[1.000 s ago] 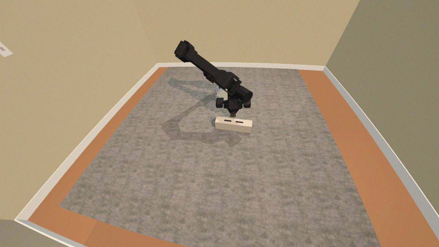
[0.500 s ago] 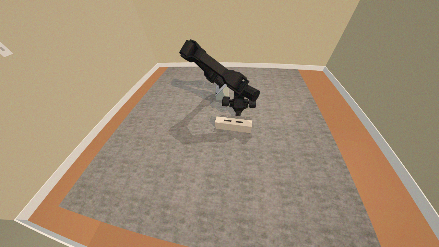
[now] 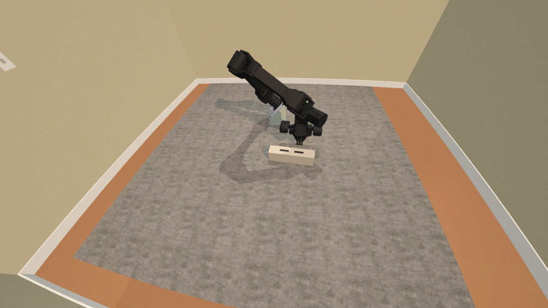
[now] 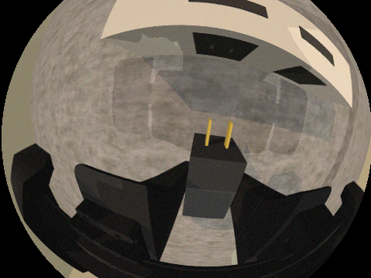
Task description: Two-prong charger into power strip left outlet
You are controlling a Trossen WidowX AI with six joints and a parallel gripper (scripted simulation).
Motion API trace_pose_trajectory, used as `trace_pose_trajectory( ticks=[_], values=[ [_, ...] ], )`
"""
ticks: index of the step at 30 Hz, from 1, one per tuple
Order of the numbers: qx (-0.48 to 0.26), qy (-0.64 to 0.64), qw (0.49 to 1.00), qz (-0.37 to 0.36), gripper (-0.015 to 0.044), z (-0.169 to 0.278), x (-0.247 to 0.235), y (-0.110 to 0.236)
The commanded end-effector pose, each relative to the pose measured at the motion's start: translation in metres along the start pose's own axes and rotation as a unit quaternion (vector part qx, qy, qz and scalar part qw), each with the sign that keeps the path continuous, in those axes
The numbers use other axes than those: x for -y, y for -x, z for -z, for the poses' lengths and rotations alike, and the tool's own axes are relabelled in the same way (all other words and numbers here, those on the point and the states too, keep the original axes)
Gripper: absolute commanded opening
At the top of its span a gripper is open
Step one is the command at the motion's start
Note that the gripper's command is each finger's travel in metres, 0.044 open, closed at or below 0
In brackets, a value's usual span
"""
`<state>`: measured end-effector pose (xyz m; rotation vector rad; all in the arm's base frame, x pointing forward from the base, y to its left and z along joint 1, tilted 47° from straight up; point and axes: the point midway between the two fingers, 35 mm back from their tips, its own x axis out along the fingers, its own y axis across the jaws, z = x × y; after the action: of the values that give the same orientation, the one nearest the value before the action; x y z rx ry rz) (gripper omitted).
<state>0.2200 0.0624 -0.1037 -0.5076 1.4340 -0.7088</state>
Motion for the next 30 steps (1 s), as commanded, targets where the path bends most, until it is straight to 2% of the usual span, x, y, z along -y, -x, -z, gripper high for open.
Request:
trace_pose_trajectory(
  ticks=[1,30],
  values=[
    [0.000,0.000,1.000,0.002,0.0000,-0.006,-0.001,-0.001],
    [0.001,-0.006,1.000,0.004,0.0000,-0.036,-0.004,-0.001]
  ],
)
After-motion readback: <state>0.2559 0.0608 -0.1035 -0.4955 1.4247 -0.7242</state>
